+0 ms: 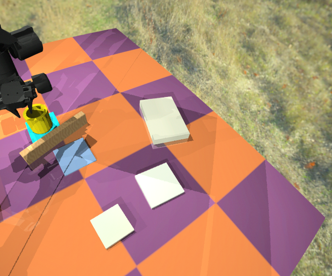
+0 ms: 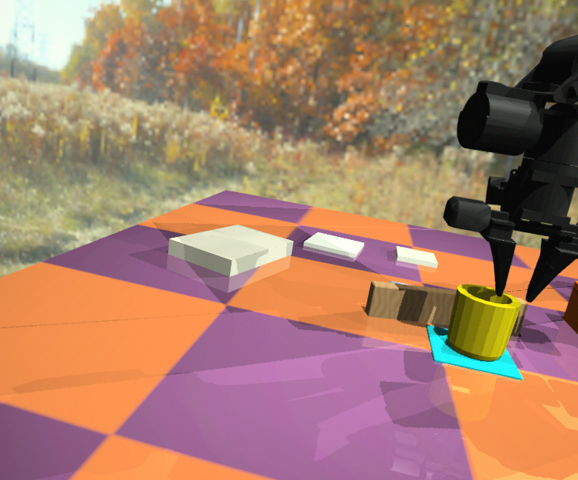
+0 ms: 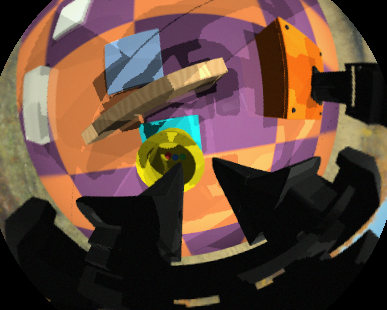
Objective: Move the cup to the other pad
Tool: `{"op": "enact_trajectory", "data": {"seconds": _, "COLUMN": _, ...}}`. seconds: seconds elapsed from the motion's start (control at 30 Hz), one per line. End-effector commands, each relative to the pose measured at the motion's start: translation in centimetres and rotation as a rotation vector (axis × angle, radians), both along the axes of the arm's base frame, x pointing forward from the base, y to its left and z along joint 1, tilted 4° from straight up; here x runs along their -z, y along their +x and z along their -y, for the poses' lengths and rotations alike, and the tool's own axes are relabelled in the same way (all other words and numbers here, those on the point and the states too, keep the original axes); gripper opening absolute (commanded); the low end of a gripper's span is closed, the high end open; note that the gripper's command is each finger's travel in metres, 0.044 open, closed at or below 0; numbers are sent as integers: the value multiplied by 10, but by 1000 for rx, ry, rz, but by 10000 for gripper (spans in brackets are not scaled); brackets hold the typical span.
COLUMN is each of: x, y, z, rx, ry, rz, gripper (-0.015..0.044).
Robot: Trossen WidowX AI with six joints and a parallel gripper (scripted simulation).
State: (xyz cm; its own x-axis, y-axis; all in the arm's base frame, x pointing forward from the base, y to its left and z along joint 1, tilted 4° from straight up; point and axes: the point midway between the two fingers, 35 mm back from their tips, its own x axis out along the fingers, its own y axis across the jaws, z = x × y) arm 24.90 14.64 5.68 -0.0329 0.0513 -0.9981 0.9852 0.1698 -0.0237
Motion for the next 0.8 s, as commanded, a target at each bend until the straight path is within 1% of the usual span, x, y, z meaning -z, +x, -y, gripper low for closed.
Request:
{"op": "enact_trajectory", "data": {"seconds": 0.0, "x": -10, "y": 1, "z": 0, "rx": -6, "ry": 10, "rz": 10, "gripper": 147}}
{"op": "enact_trajectory", "data": {"seconds": 0.3, "x": -19, "y": -1, "z": 3, "rx": -5, "ry": 9, "rz": 8, "gripper": 147}}
{"op": "enact_trajectory", "data": {"seconds": 0.33, "x": -14, "y": 0, "z": 3, "rx": 2, "ry": 1, "rz": 1, "gripper": 173}}
{"op": "enact_trajectory", "data": {"seconds": 0.67, "x": -17, "y": 0, "z": 3, "rx": 1, "ry": 1, "rz": 1, "gripper": 435}}
{"op": "enact_trajectory", "data": {"seconds": 0.77, "x": -26, "y": 1, "z": 3, "rx": 1, "ry": 2, "rz": 2, "gripper": 440}}
